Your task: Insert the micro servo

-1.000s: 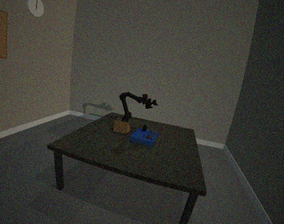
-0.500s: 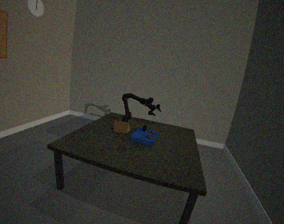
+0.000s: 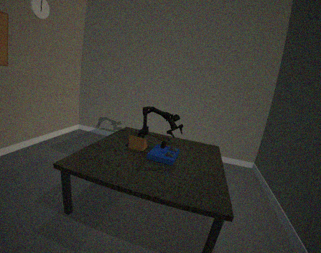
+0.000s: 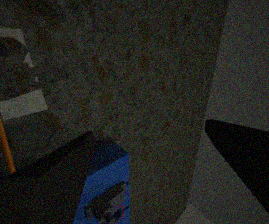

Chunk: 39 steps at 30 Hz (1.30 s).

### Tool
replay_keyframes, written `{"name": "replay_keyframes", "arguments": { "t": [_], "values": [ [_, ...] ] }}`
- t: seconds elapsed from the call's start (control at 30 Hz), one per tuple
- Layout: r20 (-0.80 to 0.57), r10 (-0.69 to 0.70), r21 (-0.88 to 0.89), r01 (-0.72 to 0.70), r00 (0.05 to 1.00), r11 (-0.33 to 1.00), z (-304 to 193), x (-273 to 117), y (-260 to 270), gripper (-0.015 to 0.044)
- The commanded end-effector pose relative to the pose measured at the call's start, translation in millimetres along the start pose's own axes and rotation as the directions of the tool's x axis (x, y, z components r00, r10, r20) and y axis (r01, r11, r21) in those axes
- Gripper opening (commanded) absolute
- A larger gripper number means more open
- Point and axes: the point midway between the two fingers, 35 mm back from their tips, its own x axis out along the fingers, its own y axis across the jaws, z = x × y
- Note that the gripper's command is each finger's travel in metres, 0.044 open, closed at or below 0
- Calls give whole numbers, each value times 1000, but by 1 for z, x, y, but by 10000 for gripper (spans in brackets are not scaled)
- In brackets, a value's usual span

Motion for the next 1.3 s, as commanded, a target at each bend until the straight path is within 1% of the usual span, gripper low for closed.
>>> {"name": "replay_keyframes", "arguments": {
  "t": [0.0, 0.17, 0.3, 0.43, 0.6, 0.67, 0.73, 0.9, 1.1, 1.27],
  "values": [
    [-75, 104, -20, -106, 992, 994, -36, 5, 9, 440],
    [-139, 258, -16, -263, 956, 965, -82, 4, 25, 440],
    [-141, 380, 7, -383, 914, 924, -113, -3, 41, 440],
    [-98, 485, 35, -484, 869, 874, -137, -14, 58, 440],
    [11, 576, 66, -575, 818, 816, -155, -32, 75, 440],
    [63, 594, 75, -597, 802, 799, -159, -39, 79, 440],
    [82, 598, 78, -604, 797, 794, -160, -41, 81, 440],
    [82, 598, 78, -603, 797, 794, -160, -40, 81, 440],
    [83, 598, 77, -603, 797, 794, -158, -23, 94, 440],
    [83, 598, 77, -603, 797, 794, -158, -20, 97, 440]
  ]
}}
